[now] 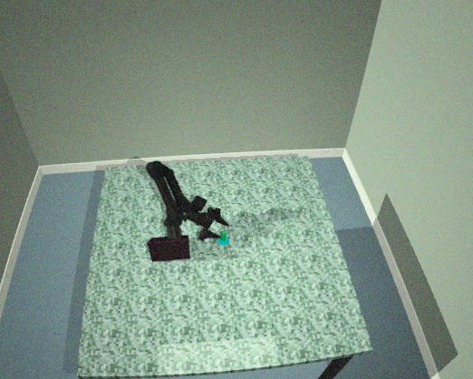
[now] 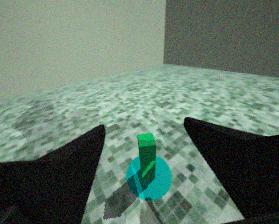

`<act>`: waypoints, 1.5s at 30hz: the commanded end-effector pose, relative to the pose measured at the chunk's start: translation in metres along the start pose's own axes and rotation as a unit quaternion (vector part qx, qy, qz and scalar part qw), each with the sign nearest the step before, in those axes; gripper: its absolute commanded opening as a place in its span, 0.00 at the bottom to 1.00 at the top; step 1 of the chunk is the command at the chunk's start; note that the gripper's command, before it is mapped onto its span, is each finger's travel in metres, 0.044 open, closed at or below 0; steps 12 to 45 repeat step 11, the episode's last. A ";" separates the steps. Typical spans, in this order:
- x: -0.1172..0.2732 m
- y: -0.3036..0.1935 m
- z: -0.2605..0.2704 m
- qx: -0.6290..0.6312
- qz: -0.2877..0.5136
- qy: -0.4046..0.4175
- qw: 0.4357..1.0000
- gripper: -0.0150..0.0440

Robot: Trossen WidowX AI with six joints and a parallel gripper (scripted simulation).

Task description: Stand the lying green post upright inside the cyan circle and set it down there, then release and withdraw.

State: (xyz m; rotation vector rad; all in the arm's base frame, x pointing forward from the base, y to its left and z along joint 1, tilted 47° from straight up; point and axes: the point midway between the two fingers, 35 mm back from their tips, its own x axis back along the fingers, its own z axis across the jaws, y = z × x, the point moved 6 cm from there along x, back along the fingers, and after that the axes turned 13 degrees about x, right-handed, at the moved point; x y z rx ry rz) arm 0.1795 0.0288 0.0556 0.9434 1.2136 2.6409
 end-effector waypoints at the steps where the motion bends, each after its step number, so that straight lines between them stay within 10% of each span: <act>1: 0.001 0.011 0.001 0.002 0.000 0.002 1.000 0.93; 45: 0.006 0.034 -0.003 0.006 -0.003 0.005 1.000 0.93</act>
